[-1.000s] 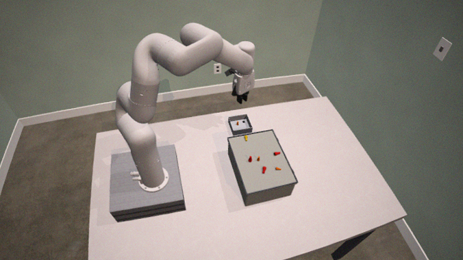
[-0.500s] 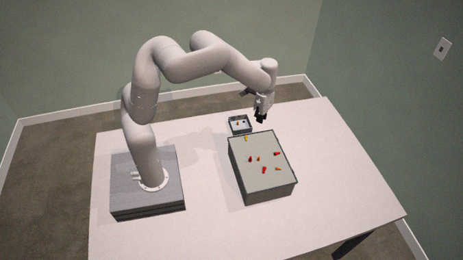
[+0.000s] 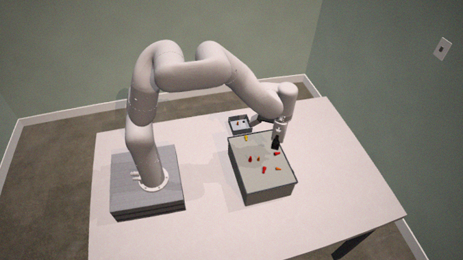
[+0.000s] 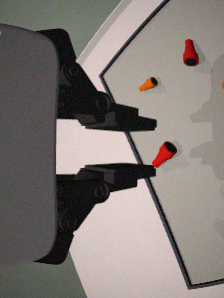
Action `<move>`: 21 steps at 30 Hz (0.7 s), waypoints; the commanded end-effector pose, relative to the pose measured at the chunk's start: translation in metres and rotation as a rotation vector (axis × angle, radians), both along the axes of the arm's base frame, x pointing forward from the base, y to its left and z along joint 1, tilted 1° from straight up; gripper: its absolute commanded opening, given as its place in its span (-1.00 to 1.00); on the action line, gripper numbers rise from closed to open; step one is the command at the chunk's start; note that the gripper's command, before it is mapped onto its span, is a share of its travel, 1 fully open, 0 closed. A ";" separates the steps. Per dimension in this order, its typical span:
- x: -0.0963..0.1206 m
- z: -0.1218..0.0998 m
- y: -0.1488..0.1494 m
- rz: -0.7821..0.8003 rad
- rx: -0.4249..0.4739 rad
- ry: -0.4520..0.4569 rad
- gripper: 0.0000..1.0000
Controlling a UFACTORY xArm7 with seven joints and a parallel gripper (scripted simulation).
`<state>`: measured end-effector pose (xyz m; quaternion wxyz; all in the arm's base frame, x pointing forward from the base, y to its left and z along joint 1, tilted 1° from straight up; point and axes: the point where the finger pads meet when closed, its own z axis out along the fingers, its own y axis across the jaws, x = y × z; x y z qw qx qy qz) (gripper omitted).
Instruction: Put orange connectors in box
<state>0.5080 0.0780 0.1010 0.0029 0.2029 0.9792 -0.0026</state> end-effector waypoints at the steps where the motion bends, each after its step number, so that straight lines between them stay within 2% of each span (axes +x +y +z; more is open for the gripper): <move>1: 0.007 0.000 -0.042 0.111 0.030 0.000 -0.49; 4: 0.006 -0.001 -0.067 0.161 0.030 -0.001 -0.49; 7: 0.006 -0.002 -0.078 0.182 0.030 -0.002 -0.49; 18: 0.006 -0.002 -0.079 0.184 0.030 -0.002 -0.49; 21: 0.006 -0.018 -0.079 0.184 0.031 -0.002 -0.49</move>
